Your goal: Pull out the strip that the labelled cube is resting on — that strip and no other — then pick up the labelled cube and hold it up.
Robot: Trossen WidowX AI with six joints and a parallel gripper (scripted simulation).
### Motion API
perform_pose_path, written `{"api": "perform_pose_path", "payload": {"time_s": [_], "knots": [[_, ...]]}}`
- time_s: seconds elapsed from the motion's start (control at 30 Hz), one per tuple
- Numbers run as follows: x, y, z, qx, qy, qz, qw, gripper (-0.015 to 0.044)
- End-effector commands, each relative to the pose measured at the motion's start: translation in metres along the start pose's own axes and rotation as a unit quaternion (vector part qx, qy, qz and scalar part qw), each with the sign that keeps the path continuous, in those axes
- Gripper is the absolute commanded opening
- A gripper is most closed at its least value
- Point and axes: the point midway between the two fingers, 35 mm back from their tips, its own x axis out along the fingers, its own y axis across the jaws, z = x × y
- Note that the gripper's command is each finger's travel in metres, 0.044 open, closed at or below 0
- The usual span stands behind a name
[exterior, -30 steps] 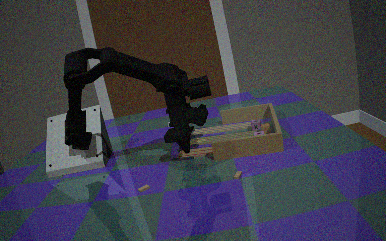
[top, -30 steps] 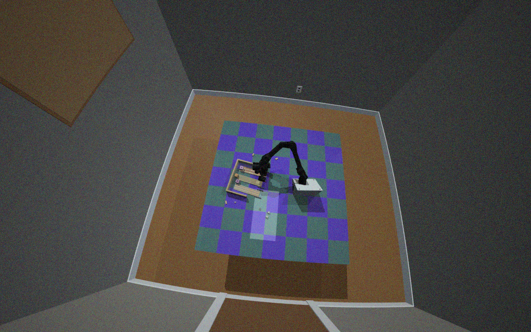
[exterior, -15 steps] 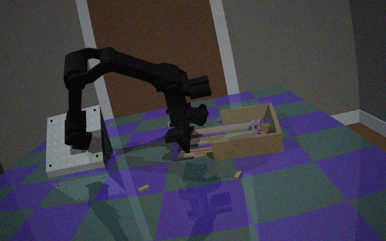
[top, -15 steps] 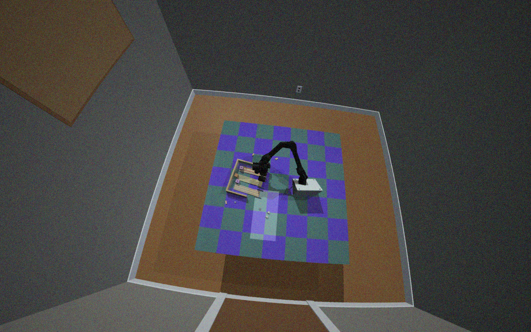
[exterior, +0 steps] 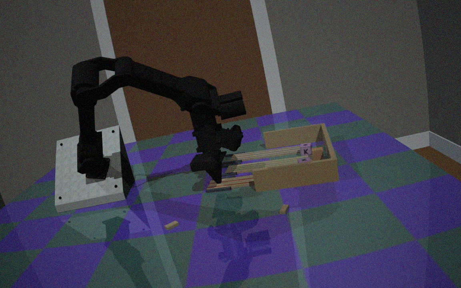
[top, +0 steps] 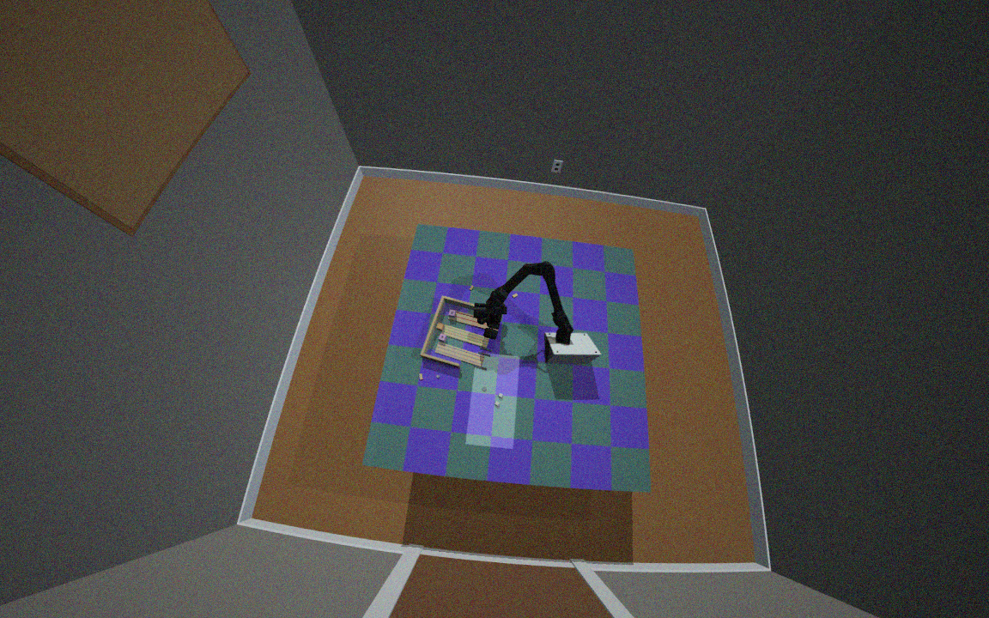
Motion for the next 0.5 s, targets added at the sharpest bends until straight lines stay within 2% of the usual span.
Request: {"api": "perform_pose_path", "payload": {"time_s": [0.0,0.47], "knots": [[0.004,0.0,-0.01,-0.002,0.007,-0.004,1.0,0.0],[0.005,0.0,-0.032,-0.002,0.008,-0.004,1.0,0.0]]}}
